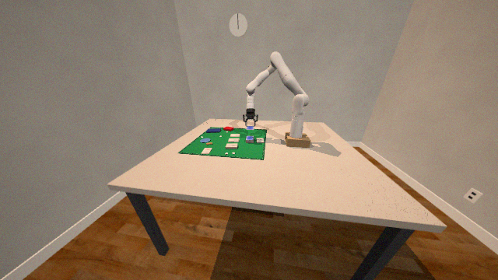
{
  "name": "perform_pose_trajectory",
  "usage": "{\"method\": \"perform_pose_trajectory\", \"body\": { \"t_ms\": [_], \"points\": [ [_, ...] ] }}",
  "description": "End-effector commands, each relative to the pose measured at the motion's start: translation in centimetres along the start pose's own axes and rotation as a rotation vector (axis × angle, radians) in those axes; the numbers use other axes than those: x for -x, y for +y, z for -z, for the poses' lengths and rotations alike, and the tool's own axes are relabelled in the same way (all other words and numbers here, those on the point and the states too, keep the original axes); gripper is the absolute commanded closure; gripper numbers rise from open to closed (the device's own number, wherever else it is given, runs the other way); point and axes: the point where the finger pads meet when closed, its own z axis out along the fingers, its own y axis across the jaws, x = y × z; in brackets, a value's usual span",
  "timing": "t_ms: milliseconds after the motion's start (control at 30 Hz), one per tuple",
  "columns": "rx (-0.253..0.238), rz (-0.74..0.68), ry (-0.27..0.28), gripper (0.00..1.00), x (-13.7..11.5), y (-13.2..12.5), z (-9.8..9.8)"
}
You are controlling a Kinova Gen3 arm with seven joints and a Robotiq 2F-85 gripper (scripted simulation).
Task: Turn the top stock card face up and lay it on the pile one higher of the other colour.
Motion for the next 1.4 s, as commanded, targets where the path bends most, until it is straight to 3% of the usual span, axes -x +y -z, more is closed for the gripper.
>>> {"method": "perform_pose_trajectory", "body": {
  "t_ms": [0,967,1367],
  "points": [
    [-0.009,0.000,0.008,0.29,0.0,-0.2,0.8],
    [-0.009,0.000,0.008,0.29,0.5,-0.2,1.5],
    [-0.009,0.000,0.008,0.29,3.4,0.0,0.3]
  ]
}}
